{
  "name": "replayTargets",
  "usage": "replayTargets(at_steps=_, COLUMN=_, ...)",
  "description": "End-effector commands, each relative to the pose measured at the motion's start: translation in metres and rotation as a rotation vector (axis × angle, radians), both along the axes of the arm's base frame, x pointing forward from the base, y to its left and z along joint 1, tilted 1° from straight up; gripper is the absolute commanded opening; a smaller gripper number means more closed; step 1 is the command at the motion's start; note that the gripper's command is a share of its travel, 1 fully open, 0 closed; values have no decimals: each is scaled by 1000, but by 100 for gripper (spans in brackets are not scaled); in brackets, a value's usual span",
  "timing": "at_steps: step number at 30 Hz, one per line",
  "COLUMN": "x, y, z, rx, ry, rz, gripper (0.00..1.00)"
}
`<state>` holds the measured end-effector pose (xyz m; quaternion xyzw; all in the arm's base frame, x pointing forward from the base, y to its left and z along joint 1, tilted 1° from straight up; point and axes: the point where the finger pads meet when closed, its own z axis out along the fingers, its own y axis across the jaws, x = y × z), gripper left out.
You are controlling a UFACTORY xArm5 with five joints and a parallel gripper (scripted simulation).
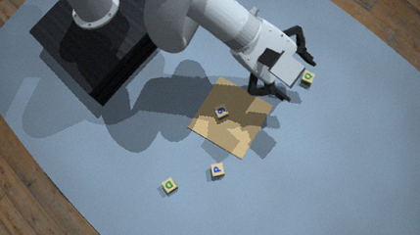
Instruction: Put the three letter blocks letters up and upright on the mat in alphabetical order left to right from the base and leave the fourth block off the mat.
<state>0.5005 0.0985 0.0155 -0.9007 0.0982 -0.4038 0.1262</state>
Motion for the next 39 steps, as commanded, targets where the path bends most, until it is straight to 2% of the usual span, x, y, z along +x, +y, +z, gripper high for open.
replayTargets(at_steps=1, x=-29, y=-52, z=18, rx=-104, ry=0, rz=-9, gripper=100)
replayTargets(at_steps=2, x=-37, y=-63, z=21, rx=-126, ry=2, rz=-11, gripper=100)
replayTargets(at_steps=4, x=-37, y=-63, z=21, rx=-126, ry=2, rz=-11, gripper=100)
replayTargets(at_steps=5, x=-56, y=-87, z=28, rx=-181, ry=9, rz=-13, gripper=100)
replayTargets(at_steps=6, x=-65, y=-96, z=31, rx=-203, ry=13, rz=-14, gripper=100)
replayTargets(at_steps=9, x=-86, y=-116, z=37, rx=-254, ry=23, rz=-15, gripper=100)
replayTargets(at_steps=10, x=-86, y=-116, z=37, rx=-254, ry=23, rz=-15, gripper=100)
replayTargets(at_steps=11, x=-98, y=-126, z=40, rx=-282, ry=30, rz=-15, gripper=100)
replayTargets(at_steps=12, x=-104, y=-131, z=41, rx=-295, ry=34, rz=-15, gripper=100)
replayTargets(at_steps=39, x=-105, y=-132, z=41, rx=-297, ry=34, rz=-15, gripper=100)
